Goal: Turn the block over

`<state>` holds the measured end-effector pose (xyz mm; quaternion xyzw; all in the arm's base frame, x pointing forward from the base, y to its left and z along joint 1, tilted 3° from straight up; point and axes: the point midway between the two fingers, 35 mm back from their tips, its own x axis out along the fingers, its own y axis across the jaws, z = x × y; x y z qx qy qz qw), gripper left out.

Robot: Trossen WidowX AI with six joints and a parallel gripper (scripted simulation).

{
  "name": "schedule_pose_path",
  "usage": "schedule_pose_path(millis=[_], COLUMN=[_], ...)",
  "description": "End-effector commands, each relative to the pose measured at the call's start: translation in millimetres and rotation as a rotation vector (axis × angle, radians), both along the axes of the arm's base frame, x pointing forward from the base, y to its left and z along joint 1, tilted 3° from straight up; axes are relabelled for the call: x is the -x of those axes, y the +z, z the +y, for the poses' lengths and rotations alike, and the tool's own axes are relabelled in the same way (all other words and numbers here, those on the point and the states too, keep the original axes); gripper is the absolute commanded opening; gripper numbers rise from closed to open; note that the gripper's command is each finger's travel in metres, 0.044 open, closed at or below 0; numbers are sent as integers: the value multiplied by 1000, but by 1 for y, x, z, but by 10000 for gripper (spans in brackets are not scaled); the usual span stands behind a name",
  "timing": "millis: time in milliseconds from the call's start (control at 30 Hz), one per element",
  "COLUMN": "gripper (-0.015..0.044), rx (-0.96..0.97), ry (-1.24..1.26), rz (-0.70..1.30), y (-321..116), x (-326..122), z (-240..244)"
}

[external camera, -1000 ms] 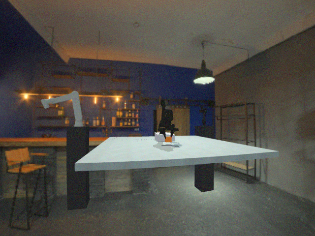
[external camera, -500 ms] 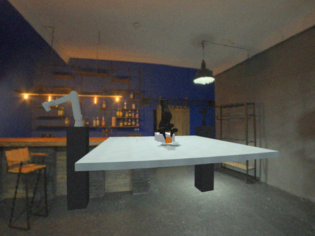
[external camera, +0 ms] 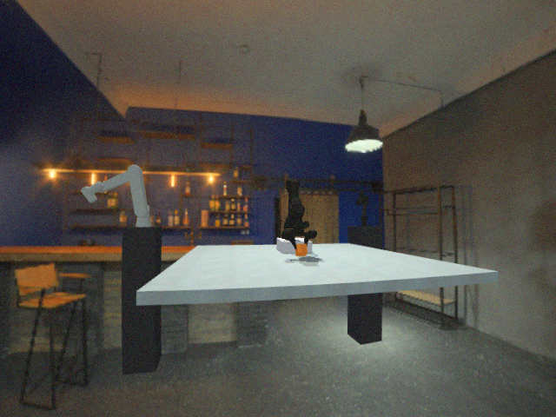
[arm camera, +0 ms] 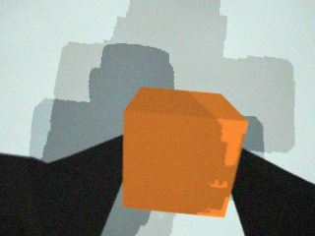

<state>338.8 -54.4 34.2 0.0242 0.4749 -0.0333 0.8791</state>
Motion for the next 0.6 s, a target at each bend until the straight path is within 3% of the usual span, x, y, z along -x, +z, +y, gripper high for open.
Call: schedule_pose_path(millis=[0, 567], gripper=[0, 0], rx=[-3, 14], ry=[0, -7], rz=[-27, -250], y=[2, -28], x=[-1, -16], z=[1, -2])
